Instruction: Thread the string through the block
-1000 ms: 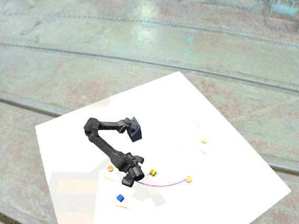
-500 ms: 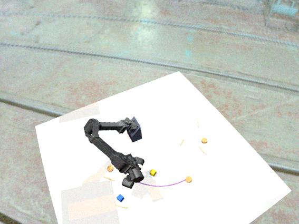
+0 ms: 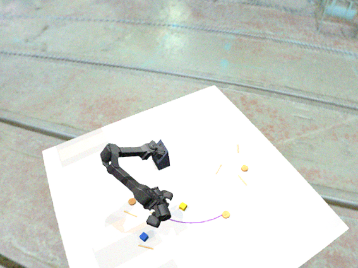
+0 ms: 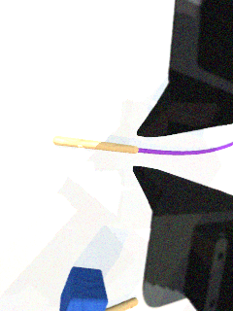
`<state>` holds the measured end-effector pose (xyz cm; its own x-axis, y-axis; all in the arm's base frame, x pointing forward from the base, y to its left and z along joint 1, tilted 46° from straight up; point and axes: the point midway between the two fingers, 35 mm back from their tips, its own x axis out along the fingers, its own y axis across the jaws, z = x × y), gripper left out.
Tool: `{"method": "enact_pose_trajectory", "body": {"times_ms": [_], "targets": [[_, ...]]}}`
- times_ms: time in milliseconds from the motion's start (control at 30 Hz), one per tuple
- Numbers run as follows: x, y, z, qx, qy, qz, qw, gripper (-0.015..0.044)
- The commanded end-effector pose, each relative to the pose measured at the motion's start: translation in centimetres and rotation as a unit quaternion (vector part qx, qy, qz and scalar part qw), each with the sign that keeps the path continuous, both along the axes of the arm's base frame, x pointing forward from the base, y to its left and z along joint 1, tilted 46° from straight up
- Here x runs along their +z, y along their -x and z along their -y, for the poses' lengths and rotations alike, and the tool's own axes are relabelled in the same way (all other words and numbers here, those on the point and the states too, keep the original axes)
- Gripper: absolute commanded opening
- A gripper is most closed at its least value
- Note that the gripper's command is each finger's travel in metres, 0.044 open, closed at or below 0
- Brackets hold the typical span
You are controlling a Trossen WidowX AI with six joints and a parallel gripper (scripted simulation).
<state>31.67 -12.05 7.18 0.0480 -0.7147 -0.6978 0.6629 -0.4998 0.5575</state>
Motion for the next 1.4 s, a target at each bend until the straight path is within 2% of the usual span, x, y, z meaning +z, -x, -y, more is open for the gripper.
{"method": "enact_pose_trajectory", "body": {"times_ms": [0, 467, 633, 1367], "targets": [[-0.6, 0.1, 0.5, 0.001, 0.000, -0.004, 1.000, 0.0124], [-1.5, 0.1, 1.6, 0.001, 0.001, -0.004, 1.000, 0.0124], [-1.4, 0.1, 1.5, -0.001, 0.003, -0.002, 1.000, 0.0000], [-0.2, 0.1, 0.2, -0.001, 0.002, -0.002, 1.000, 0.0000]]}}
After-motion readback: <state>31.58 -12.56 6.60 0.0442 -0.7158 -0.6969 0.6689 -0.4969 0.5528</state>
